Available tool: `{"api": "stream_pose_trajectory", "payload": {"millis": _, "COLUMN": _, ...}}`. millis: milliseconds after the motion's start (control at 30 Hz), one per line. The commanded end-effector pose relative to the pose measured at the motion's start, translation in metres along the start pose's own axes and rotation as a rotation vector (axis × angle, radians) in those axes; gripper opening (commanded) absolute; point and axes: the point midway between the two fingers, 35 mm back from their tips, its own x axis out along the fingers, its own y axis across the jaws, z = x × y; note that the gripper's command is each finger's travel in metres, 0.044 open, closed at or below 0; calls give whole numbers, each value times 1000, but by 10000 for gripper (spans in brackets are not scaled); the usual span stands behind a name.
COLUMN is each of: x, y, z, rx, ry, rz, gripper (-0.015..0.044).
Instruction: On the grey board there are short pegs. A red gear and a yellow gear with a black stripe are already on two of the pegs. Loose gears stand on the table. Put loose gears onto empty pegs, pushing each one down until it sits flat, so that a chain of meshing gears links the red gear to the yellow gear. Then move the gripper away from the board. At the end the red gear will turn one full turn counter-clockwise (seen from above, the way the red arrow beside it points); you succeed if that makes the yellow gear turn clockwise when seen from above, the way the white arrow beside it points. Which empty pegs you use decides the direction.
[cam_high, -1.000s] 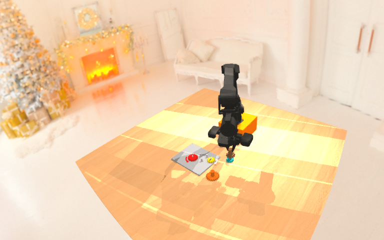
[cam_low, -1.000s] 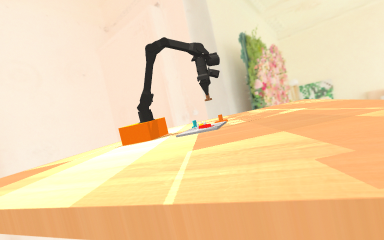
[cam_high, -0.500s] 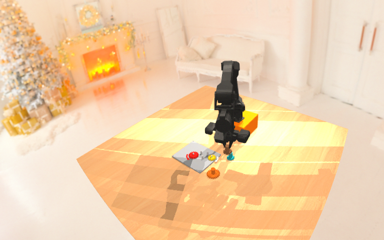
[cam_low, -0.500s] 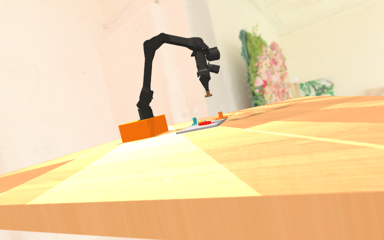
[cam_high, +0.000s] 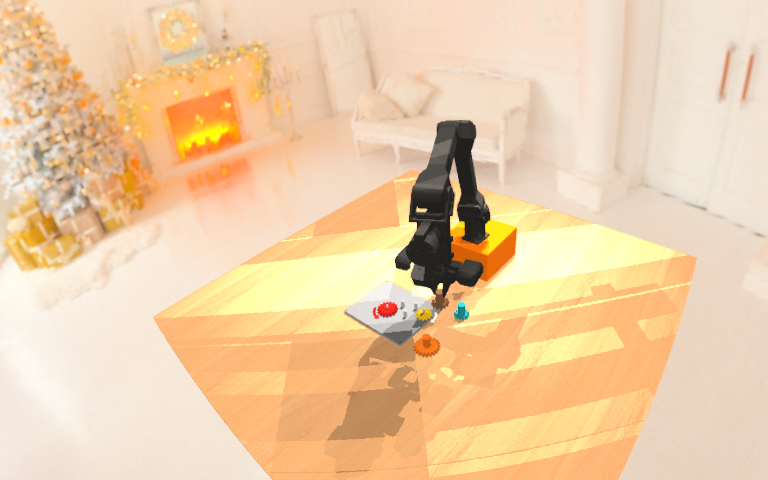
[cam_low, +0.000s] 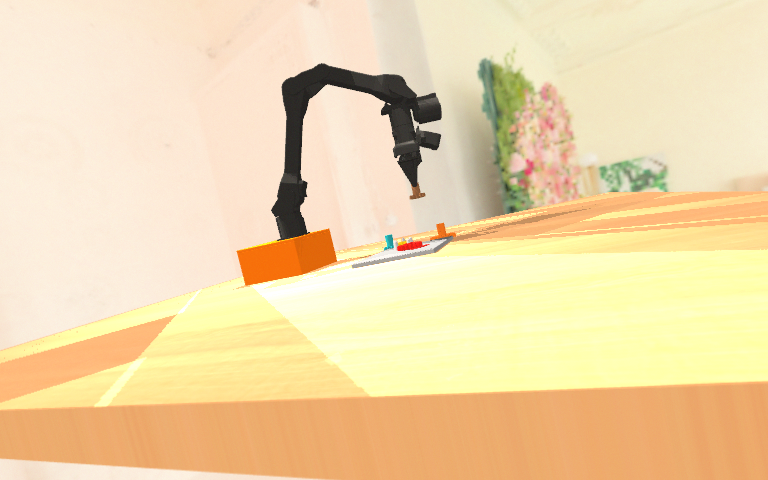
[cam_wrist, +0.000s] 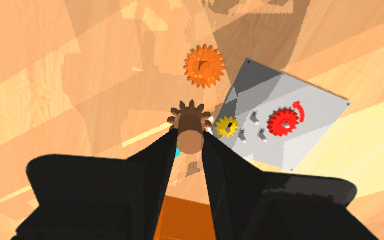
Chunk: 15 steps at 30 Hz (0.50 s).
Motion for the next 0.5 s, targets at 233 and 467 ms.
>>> {"api": "stream_pose_trajectory", "payload": {"millis": 233, "x": 7, "y": -28, "z": -4, "rx": -4, "ry": -13, "rz": 4, "gripper": 0}}
{"api": "stream_pose_trajectory", "payload": {"millis": 467, "x": 14, "y": -45, "z": -9, "rx": -4, "ry": -13, "rz": 3, "gripper": 0}}
